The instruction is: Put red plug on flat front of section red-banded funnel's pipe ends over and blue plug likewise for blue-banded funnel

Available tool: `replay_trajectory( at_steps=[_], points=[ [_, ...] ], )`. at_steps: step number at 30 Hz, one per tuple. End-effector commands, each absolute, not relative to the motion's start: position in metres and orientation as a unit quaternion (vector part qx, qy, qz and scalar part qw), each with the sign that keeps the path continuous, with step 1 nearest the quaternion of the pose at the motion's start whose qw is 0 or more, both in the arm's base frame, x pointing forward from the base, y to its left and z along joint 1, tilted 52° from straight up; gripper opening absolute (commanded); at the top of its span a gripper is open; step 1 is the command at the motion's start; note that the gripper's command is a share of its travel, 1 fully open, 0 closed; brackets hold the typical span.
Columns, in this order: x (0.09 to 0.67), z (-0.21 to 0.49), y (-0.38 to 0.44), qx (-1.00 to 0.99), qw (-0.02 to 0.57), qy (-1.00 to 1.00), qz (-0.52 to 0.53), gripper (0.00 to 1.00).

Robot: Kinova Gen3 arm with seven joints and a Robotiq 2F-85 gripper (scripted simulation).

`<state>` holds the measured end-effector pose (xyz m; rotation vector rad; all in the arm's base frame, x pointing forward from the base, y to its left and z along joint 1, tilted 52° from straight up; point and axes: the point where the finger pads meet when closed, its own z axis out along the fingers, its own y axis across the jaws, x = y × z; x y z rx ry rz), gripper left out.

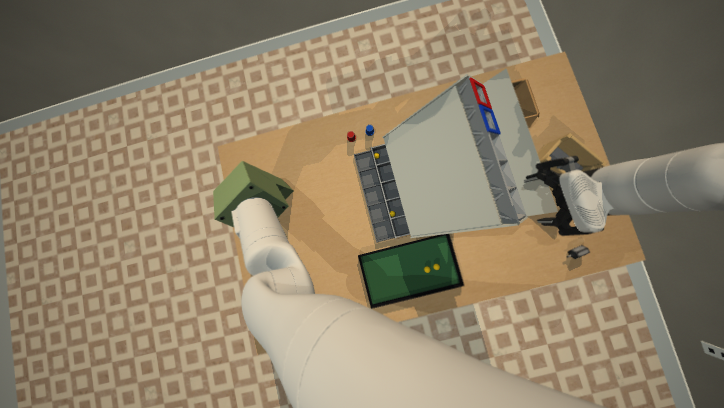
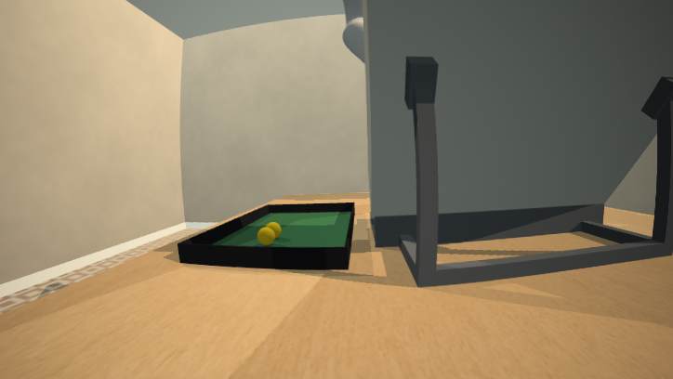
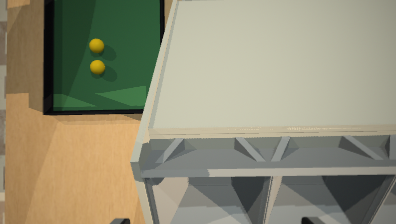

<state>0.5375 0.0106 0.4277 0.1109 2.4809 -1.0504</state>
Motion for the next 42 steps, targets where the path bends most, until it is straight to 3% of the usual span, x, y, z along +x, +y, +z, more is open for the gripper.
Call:
replay_trajectory(
  at_steps=[1, 11, 12, 17, 23, 42],
  points=[
    [0.537, 0.429, 0.012, 0.04, 0.221, 0.897, -0.38, 1.0],
    [0.537, 0.429, 0.012, 0.04, 0.221, 0.897, -0.38, 1.0],
    [0.474, 0.399, 0.006, 0.04, 0.221, 0.897, -0.38, 1.0],
    [0.46, 0.393, 0.005, 0.04, 0.221, 0.897, -0.38, 1.0],
    [0.403, 0.366, -0.002, 0.04, 0.221, 0.897, -0.38, 1.0],
    [0.385, 0.358, -0.005, 0.04, 0.22, 0.898, -0.38, 1.0]
  ],
)
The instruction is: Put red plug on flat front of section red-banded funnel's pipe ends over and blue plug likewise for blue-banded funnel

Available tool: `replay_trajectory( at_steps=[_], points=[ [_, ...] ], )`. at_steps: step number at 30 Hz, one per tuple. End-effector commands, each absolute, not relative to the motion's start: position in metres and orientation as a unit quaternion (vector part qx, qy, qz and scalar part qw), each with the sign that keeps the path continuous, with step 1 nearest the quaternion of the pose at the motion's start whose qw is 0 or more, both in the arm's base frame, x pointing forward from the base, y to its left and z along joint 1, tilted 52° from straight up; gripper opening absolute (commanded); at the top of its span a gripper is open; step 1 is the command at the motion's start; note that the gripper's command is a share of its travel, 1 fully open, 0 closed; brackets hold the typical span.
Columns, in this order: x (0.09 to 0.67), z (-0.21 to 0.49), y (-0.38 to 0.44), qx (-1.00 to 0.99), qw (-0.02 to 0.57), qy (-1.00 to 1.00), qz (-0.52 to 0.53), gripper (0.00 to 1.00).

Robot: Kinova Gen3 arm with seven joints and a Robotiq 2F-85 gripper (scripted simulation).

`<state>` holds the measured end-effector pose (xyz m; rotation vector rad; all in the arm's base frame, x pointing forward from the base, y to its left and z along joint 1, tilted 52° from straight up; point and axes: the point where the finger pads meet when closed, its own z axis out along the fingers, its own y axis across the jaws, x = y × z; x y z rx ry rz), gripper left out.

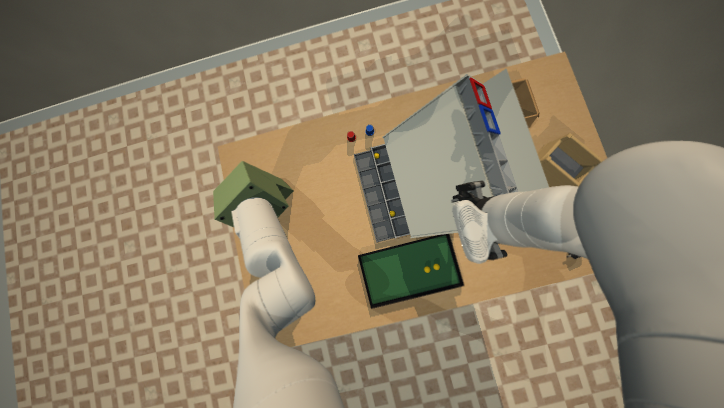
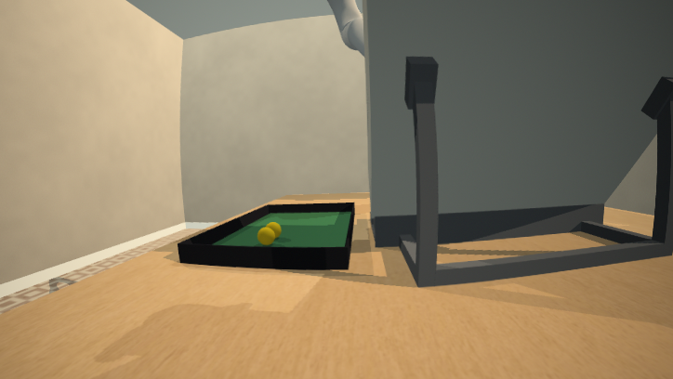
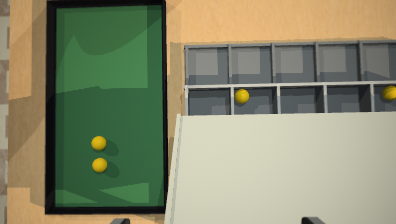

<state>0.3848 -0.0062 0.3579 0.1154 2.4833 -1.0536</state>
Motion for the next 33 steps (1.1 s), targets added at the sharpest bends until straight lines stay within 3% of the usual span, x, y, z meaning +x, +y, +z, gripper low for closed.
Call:
replay_trajectory(
  at_steps=[1, 3, 4, 13, 20, 21, 33],
  points=[
    [0.385, 0.358, -0.005, 0.04, 0.22, 0.898, -0.38, 1.0],
    [0.385, 0.358, -0.005, 0.04, 0.22, 0.898, -0.38, 1.0],
    [0.369, 0.291, 0.007, 0.041, 0.22, 0.897, -0.381, 1.0],
    [0.35, 0.215, 0.02, 0.041, 0.22, 0.897, -0.381, 1.0],
    [0.35, 0.214, 0.02, 0.041, 0.22, 0.897, -0.381, 1.0],
    [0.334, 0.152, 0.03, 0.042, 0.215, 0.899, -0.379, 1.0],
    [0.334, 0.152, 0.03, 0.042, 0.215, 0.899, -0.379, 1.0]
  ],
)
